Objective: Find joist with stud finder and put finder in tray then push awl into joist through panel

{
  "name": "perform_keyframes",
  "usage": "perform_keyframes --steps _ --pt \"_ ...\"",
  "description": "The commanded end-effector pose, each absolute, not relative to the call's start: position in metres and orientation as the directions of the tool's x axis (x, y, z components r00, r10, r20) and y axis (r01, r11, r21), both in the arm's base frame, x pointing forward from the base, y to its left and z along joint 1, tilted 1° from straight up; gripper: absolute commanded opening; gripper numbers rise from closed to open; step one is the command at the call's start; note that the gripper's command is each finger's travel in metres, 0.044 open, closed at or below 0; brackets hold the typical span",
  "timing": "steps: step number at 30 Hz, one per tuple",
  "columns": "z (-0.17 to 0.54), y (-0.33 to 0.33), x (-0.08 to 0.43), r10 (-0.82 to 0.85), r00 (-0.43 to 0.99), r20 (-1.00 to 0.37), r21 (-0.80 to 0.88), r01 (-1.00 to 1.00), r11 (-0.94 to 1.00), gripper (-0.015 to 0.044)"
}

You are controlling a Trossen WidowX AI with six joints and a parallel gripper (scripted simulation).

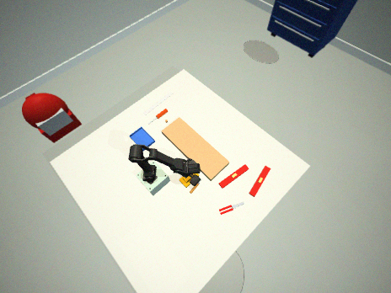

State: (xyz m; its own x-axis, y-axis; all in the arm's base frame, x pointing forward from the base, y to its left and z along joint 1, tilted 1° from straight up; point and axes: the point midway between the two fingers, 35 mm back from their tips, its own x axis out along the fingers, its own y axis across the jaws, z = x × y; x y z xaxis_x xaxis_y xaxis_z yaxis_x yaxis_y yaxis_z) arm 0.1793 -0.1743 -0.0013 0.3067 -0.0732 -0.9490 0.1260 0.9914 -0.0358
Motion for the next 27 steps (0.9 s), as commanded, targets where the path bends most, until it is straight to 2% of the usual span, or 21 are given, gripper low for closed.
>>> perform_keyframes --steps 1,20,24,27 --pt "-0.010 -0.172 0.177 -0.067 0.295 -0.953 -0.029 0.132 0.991 0.0440" --pt "-0.037 -0.171 0.176 -0.067 0.294 -0.953 -0.028 0.132 0.991 0.0440" --pt "-0.037 -0.171 0.176 -0.067 0.294 -0.953 -0.028 0.132 0.991 0.0335" --pt "-0.037 -0.171 0.176 -0.067 0.294 -0.953 -0.028 0.132 0.991 0.0315"
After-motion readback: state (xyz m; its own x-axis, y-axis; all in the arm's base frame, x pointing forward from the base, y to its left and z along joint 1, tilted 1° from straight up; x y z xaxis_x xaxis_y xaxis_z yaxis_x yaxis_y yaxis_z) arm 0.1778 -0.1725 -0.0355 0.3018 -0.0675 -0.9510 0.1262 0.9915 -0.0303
